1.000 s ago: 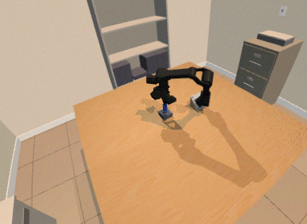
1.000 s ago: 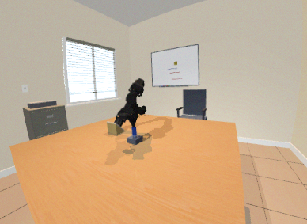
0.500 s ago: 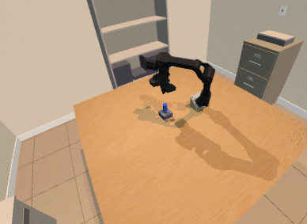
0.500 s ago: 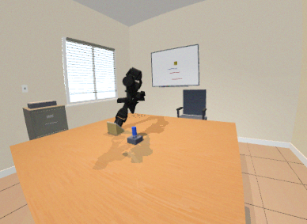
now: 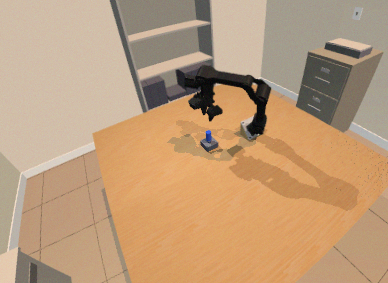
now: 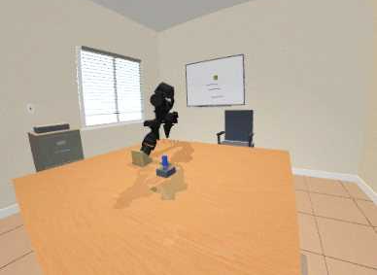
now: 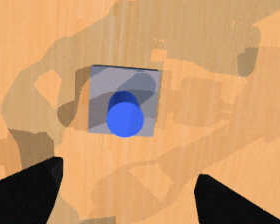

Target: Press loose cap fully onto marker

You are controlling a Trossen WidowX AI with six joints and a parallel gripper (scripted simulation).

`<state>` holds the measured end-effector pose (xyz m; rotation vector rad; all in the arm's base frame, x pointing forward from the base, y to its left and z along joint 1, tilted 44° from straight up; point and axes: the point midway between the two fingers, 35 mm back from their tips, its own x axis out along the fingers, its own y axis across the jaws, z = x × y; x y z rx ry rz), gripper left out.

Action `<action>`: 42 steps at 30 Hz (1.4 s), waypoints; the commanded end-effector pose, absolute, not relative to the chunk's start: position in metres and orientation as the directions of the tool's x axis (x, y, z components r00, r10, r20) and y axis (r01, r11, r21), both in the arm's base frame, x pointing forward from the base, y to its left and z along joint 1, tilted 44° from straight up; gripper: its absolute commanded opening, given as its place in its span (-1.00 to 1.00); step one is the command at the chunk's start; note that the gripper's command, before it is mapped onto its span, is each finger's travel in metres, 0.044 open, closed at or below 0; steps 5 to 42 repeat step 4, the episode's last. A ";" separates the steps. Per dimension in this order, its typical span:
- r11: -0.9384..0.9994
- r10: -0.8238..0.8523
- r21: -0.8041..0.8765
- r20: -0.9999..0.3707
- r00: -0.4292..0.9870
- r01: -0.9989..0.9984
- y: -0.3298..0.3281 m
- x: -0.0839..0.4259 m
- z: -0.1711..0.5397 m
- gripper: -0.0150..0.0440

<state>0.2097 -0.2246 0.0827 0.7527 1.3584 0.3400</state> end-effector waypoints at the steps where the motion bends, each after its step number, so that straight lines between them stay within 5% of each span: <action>1: 0.726 0.628 0.660 -0.751 0.204 0.196 -0.224 0.209 0.083 0.84; 3: 0.726 0.628 0.660 -0.751 0.204 0.196 -0.224 0.209 0.083 1.00; 42: 0.726 0.628 0.660 -0.751 0.204 0.196 -0.224 0.209 0.083 1.00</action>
